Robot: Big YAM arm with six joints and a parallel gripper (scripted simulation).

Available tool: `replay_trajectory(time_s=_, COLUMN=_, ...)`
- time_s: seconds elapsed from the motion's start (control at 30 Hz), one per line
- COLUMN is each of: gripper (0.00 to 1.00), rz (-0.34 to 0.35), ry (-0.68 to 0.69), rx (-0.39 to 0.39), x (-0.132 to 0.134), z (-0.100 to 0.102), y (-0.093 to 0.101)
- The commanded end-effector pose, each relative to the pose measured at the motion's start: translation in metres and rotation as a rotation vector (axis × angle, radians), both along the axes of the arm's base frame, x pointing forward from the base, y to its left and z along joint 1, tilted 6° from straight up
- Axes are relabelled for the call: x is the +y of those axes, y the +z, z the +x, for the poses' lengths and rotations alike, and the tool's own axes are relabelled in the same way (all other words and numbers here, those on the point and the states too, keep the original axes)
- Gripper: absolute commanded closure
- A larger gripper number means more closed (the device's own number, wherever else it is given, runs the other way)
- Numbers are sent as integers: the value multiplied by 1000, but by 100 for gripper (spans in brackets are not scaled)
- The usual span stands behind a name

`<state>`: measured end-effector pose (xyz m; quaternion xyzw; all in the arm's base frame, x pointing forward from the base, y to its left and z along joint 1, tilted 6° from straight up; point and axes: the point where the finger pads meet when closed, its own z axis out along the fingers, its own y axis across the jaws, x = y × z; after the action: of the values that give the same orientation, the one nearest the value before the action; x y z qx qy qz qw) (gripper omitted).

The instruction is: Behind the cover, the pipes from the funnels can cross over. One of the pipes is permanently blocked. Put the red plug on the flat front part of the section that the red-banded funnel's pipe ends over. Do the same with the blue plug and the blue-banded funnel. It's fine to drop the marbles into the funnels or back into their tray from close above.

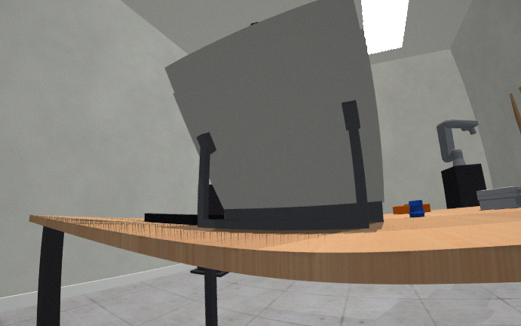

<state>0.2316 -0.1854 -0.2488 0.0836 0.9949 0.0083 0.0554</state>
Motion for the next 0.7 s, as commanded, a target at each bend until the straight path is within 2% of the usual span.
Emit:
replay_trajectory(time_s=0.0, gripper=100, rz=4, ry=8, rx=0, x=5, z=1, y=-25)
replay_trajectory(time_s=0.13, gripper=100, rz=4, ry=9, rx=0, x=5, z=4, y=-51)
replay_trajectory(time_s=0.67, gripper=100, rz=7, ry=2, rx=7, x=5, z=4, y=-50)
